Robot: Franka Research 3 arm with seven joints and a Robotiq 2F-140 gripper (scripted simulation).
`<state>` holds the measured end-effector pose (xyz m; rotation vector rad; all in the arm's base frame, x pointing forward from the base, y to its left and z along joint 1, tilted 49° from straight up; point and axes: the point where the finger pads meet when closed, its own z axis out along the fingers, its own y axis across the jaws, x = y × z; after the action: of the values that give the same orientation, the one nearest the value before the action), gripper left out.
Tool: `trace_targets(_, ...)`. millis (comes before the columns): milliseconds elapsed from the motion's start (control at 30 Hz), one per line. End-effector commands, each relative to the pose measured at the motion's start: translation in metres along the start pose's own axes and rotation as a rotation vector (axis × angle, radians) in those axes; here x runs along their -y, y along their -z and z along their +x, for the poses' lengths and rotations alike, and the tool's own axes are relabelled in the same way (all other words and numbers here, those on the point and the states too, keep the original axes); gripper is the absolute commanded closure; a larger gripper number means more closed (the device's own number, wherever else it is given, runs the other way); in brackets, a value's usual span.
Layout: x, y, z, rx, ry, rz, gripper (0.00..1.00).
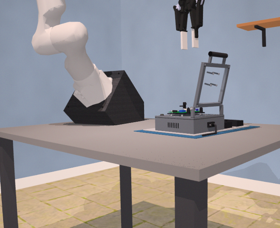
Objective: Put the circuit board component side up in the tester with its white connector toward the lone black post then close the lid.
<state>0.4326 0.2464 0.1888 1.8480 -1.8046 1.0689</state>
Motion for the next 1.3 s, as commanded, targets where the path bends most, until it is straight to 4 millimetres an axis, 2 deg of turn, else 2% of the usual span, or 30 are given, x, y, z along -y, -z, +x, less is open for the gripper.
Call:
trace_targets(0,0.014,-0.001,0.001,-0.003,0.017,-0.004,0.70)
trace_targets(67,0.025,-0.001,0.000,-0.003,0.017,-0.004,0.70)
trace_targets(133,0.025,-0.001,0.000,-0.003,0.017,-0.004,0.70)
trace_targets(433,0.079,-0.001,0.000,-0.003,0.017,-0.004,0.70)
trace_targets(633,0.107,-0.001,0.000,-0.003,0.017,-0.004,0.70)
trace_targets(933,0.122,-0.001,0.000,-0.003,0.017,-0.004,0.70)
trace_targets(1267,0.125,-0.001,0.000,-0.003,0.017,-0.004,0.70)
